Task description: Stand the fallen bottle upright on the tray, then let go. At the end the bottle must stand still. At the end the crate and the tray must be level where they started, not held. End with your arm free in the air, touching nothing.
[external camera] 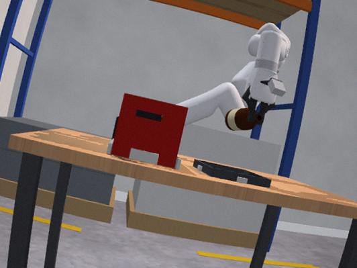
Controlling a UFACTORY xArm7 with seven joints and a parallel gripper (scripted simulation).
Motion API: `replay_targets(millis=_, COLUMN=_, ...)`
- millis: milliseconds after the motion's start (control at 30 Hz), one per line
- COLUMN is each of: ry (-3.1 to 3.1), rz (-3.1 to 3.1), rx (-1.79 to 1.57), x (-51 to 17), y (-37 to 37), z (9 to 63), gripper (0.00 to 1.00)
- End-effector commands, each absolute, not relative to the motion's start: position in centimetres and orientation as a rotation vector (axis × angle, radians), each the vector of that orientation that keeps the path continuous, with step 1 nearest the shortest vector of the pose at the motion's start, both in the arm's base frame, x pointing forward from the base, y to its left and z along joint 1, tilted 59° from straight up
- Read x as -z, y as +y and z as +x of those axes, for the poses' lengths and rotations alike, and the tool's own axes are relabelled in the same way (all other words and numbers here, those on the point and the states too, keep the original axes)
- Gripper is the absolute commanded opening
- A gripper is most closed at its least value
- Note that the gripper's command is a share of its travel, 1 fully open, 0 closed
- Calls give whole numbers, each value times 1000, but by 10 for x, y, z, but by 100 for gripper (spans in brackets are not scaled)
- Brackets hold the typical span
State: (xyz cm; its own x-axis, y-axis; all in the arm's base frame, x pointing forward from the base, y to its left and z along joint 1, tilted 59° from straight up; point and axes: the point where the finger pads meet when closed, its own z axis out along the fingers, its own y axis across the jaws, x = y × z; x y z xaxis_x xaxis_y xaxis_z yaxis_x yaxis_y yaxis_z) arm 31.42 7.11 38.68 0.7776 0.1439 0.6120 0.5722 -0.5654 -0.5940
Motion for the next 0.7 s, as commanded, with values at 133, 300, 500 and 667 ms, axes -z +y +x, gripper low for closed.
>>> replay_targets(millis=133, ry=-524, rz=-2126, rx=649, x=-388, y=70, z=315, gripper=0)
replay_targets(millis=300, ry=-483, rz=-2131, rx=628, x=-388, y=70, z=315, gripper=0)
replay_targets(millis=500, ry=-386, rz=-2140, rx=578, x=-388, y=70, z=315, gripper=0)
replay_targets(millis=667, ry=-318, rz=-2144, rx=543, x=-388, y=70, z=315, gripper=0)
